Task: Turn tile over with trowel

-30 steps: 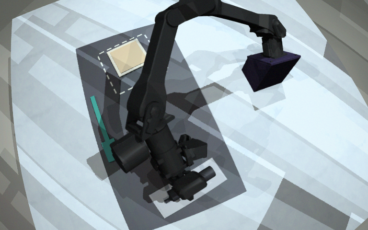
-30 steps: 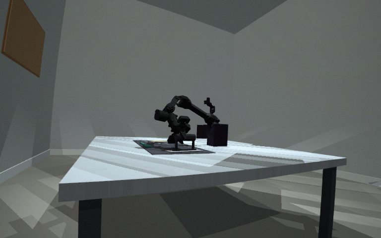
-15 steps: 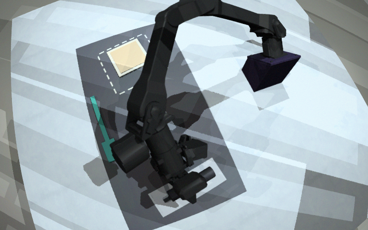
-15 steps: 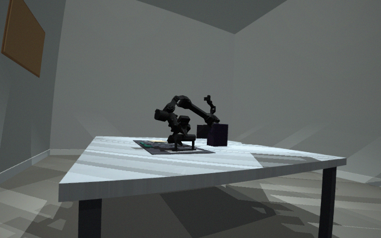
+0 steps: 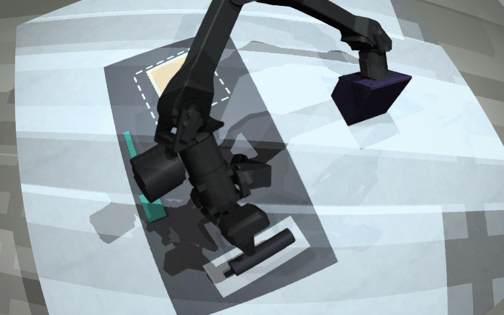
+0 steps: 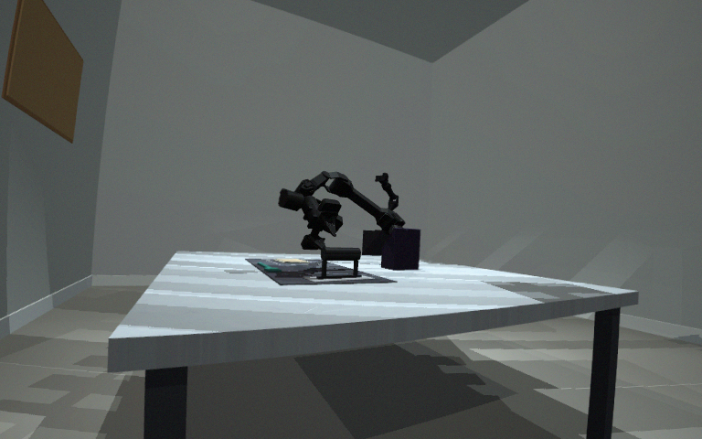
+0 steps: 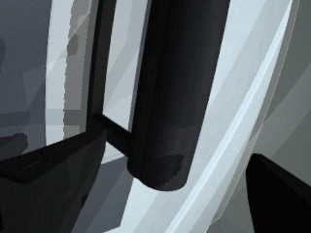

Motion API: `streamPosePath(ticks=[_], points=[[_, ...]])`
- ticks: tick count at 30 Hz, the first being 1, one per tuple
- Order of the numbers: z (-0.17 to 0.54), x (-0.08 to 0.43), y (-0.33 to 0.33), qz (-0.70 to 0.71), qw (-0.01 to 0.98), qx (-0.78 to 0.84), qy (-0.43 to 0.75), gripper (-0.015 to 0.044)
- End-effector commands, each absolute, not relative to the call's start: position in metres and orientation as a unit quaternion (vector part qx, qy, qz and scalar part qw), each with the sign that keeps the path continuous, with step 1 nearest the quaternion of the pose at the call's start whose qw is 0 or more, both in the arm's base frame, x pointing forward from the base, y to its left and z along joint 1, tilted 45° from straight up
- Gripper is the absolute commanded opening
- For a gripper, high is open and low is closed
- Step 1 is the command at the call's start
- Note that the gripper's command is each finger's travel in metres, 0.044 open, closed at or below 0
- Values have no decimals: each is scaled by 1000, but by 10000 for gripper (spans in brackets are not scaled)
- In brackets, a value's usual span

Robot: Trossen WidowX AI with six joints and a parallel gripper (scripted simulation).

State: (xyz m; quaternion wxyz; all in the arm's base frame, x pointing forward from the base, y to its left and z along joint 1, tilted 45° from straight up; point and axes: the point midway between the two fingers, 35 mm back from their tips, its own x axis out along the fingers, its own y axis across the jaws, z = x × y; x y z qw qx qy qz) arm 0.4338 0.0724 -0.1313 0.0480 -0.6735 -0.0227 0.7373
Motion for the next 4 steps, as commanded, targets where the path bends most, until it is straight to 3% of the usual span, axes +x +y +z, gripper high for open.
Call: streamPosePath(ticks=[1, 4], points=[[-114, 424, 84, 741, 46, -670, -23, 300], [-76, 404, 111, 740, 48, -670, -23, 300]])
